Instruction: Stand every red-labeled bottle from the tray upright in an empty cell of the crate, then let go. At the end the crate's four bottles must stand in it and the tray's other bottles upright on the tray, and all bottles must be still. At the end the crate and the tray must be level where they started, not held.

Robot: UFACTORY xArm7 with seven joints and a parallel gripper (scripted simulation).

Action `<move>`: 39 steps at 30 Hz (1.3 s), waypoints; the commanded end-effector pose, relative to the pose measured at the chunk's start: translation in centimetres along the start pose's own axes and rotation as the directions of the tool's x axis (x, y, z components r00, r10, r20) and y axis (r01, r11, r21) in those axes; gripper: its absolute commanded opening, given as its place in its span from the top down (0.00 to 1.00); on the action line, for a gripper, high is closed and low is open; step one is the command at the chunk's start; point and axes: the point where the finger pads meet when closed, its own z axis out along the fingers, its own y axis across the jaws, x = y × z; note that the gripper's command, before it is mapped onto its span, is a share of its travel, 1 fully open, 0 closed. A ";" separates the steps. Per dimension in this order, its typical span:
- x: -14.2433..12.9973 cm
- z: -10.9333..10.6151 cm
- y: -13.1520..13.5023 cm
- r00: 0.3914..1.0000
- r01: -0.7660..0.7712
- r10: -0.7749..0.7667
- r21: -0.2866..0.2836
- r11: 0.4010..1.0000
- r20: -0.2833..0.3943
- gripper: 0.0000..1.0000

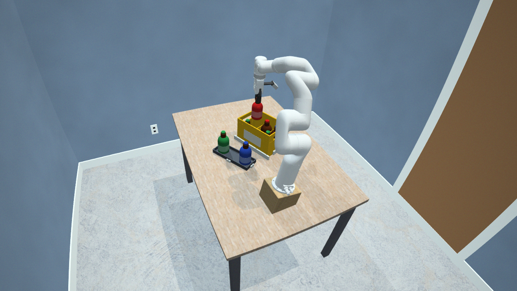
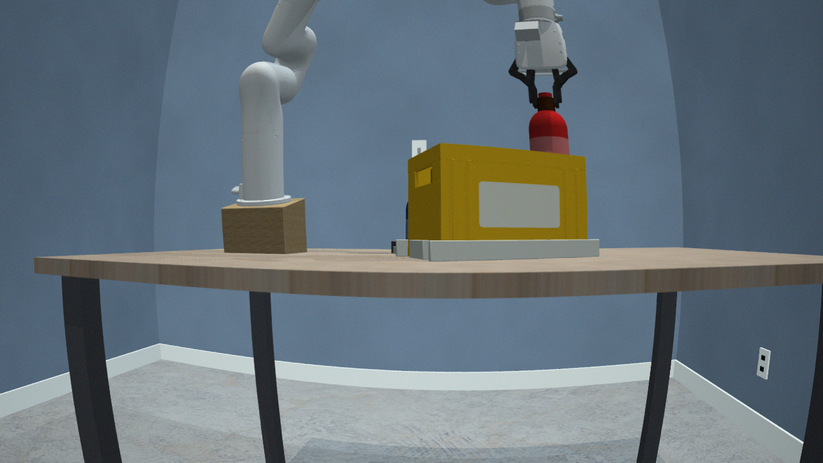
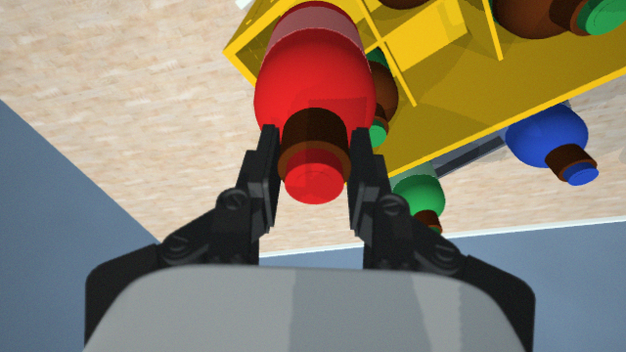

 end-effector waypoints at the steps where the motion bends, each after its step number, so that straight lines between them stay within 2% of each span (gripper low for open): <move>1: 0.0 -0.1 -0.1 1.000 0.000 0.000 0.006 1.000 0.001 1.00; 16: 0.0 1.6 -0.2 1.000 0.000 0.000 0.006 1.000 0.001 1.00; 39: 0.0 3.0 -0.2 1.000 0.000 0.000 0.006 1.000 0.001 1.00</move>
